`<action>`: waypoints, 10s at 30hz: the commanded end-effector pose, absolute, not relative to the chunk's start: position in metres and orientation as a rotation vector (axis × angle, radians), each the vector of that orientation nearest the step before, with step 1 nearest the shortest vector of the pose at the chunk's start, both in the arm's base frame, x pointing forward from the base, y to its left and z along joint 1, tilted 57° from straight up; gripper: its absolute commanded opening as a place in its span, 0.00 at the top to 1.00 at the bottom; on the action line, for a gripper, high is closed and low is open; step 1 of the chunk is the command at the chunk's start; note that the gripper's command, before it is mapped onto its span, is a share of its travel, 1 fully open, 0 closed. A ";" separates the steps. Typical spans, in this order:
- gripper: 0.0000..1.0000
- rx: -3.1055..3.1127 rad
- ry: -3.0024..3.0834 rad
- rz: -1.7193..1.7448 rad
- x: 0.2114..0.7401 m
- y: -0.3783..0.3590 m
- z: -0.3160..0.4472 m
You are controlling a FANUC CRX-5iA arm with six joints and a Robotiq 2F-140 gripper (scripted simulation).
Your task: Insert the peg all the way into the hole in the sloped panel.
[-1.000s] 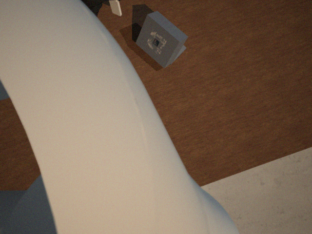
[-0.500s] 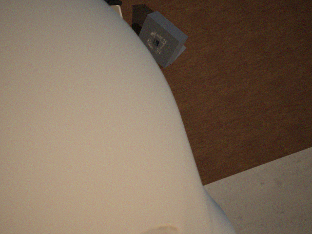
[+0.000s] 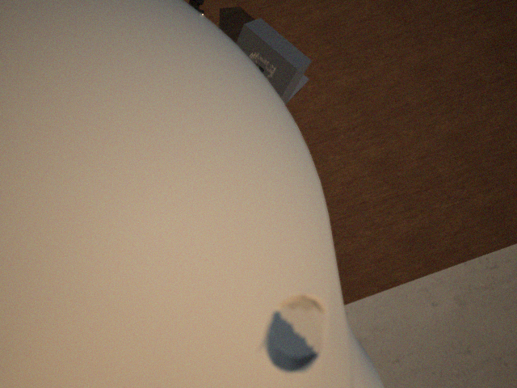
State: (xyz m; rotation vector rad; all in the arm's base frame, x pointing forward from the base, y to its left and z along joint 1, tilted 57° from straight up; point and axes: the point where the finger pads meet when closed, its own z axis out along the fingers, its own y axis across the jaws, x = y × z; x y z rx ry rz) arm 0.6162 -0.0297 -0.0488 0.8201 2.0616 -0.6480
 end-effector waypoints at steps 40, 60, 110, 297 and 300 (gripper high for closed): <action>0.34 0.820 2.062 -0.647 0.627 -0.045 -0.061; 0.64 0.820 2.062 -0.647 0.627 -0.045 -0.061; 1.00 0.945 2.099 -0.587 0.578 -0.001 -0.047; 1.00 2.847 -0.470 1.986 0.583 -0.014 0.042; 1.00 2.805 -0.542 2.035 0.581 -0.026 0.052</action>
